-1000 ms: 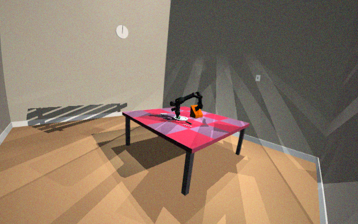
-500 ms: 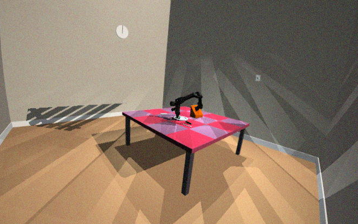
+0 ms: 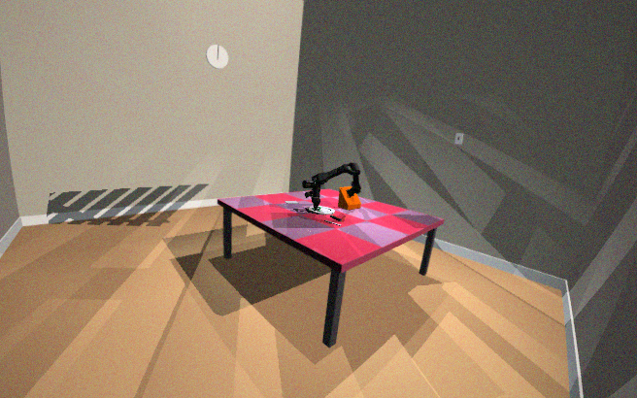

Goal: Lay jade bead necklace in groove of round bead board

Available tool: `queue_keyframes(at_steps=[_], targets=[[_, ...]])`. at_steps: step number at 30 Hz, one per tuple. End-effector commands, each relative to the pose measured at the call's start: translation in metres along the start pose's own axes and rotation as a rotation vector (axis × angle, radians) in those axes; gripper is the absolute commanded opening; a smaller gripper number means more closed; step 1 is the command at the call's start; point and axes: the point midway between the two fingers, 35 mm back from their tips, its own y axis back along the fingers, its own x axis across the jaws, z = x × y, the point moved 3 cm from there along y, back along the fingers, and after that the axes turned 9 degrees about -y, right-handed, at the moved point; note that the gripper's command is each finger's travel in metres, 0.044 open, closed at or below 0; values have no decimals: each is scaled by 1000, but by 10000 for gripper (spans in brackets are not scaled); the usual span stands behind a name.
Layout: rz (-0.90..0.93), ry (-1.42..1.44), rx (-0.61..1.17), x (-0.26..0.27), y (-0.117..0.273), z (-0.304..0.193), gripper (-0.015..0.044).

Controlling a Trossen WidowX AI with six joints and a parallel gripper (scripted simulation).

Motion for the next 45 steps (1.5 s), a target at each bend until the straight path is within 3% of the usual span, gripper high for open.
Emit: queue_keyframes(at_steps=[1,9,16,21,45], targets=[[2,1,1,0,1,0,440],[2,1,1,0,1,0,440],[1,196,0,2,32,-11,256],[1,202,0,2,32,-11,125],[3,202,0,2,0,-11,120]])
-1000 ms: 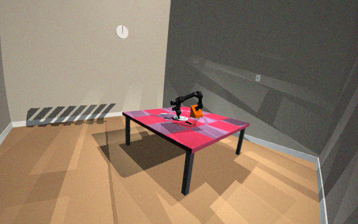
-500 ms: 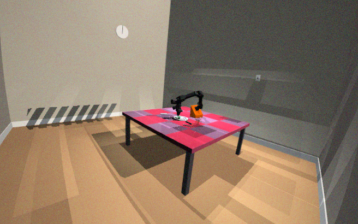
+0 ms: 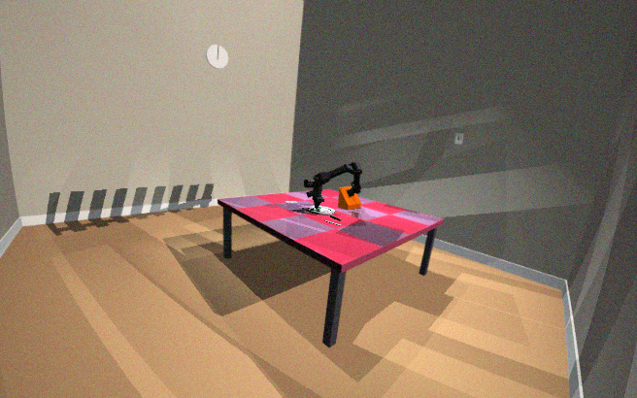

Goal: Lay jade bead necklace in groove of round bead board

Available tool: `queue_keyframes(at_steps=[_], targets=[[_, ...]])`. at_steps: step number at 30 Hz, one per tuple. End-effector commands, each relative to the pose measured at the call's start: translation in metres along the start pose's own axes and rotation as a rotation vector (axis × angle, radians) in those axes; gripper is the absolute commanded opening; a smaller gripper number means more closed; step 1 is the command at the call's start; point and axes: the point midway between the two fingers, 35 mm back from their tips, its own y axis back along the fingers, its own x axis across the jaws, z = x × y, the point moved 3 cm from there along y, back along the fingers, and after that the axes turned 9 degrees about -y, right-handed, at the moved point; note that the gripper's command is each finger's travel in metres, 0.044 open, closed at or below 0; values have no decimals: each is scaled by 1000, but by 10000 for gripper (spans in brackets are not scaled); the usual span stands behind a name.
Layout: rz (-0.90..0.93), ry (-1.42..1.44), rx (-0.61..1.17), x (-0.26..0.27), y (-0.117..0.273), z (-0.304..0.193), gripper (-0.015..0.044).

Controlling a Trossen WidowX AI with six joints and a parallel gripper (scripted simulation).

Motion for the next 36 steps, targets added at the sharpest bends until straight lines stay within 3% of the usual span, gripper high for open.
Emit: queue_keyframes(at_steps=[1,7,12,36], targets=[[2,-6,5,-1,-6,-1,120],[2,-6,6,-1,-12,-2,120],[-2,0,4,0,-10,-1,0],[-2,0,4,0,-10,-1,0]])
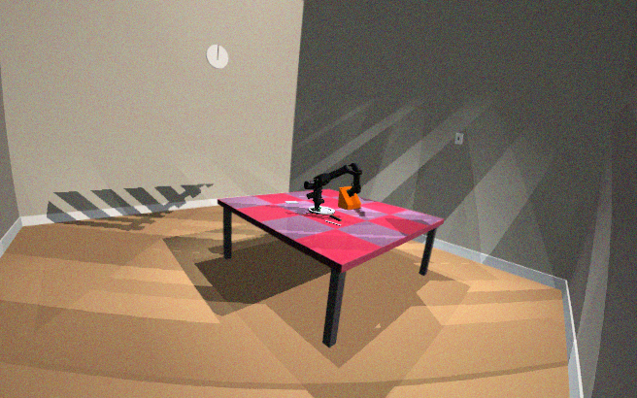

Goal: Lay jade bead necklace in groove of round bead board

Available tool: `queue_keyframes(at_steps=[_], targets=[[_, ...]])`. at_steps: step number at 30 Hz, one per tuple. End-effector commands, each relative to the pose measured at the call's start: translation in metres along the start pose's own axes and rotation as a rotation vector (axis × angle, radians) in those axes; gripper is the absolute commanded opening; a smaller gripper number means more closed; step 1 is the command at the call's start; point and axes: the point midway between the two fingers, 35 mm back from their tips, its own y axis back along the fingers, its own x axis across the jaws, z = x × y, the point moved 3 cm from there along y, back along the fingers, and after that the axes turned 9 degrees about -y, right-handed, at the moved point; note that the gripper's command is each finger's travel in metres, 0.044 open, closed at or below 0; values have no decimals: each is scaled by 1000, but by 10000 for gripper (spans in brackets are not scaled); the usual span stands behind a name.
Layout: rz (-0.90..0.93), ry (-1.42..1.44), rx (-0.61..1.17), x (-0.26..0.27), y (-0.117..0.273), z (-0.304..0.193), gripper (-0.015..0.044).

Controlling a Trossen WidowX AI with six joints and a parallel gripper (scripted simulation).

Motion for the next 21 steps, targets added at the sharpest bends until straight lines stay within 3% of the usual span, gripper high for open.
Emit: queue_keyframes(at_steps=[1,21], targets=[[1,0,-1,0,1,0,0],[4,-5,1,0,6,0,0]])
